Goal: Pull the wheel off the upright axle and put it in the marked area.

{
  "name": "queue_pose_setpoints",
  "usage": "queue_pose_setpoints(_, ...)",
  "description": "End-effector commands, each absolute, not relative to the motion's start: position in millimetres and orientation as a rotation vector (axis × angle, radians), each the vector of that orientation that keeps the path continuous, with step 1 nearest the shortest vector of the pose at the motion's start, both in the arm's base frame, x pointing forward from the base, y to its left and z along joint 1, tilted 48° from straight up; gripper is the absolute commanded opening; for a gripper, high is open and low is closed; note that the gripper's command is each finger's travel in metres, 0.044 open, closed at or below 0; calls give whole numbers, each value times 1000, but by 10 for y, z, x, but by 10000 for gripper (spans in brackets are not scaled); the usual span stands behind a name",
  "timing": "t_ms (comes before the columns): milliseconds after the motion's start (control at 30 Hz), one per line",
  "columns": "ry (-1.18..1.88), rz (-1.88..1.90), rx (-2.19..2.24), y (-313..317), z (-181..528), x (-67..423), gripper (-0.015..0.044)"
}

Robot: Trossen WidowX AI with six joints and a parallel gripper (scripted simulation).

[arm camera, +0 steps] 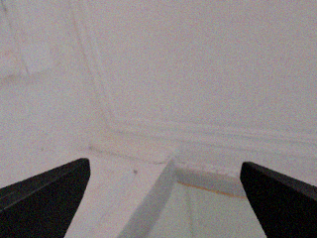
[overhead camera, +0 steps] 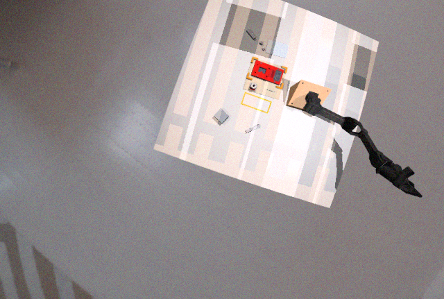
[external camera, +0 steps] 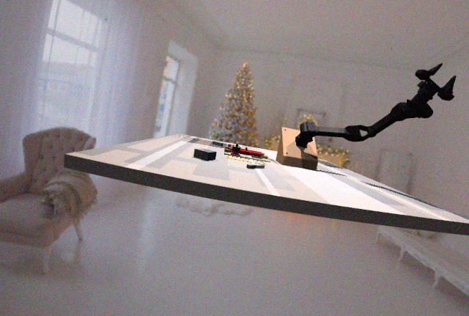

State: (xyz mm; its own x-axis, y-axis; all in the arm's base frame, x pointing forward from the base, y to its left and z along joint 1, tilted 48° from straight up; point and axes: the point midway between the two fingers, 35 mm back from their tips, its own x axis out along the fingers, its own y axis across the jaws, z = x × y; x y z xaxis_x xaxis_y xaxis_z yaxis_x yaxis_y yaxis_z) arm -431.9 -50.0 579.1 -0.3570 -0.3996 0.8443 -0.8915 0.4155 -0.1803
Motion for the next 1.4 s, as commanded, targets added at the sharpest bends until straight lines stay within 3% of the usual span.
queue_pose_setpoints(0, -1929, 843, 1096, -499, 5806, -4300, 374)
queue_pose_setpoints(100, -1866, 791, 1091, -487, 6002, -4034, 300)
queue_pose_setpoints(633, -1421, 460, 1019, -341, 6867, -2013, 300)
queue_pose_setpoints(1367, -818, 156, 1092, -392, 6686, 944, 300)
